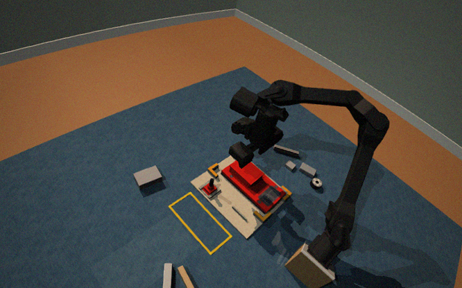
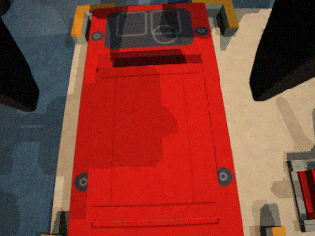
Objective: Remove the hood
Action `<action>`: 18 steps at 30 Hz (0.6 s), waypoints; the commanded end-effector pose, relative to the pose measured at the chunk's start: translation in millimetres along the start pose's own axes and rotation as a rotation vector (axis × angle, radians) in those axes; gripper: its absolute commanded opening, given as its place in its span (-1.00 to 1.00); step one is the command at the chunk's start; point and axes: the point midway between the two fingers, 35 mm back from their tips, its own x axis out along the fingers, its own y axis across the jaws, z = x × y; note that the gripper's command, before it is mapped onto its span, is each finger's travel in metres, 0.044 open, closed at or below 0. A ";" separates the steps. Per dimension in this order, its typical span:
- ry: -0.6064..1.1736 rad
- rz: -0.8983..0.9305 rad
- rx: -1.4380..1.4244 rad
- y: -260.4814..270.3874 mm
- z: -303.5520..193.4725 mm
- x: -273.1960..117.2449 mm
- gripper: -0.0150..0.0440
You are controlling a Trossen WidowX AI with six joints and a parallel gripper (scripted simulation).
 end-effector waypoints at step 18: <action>0.002 -0.007 -0.008 0.8 -0.6 15.8 1.00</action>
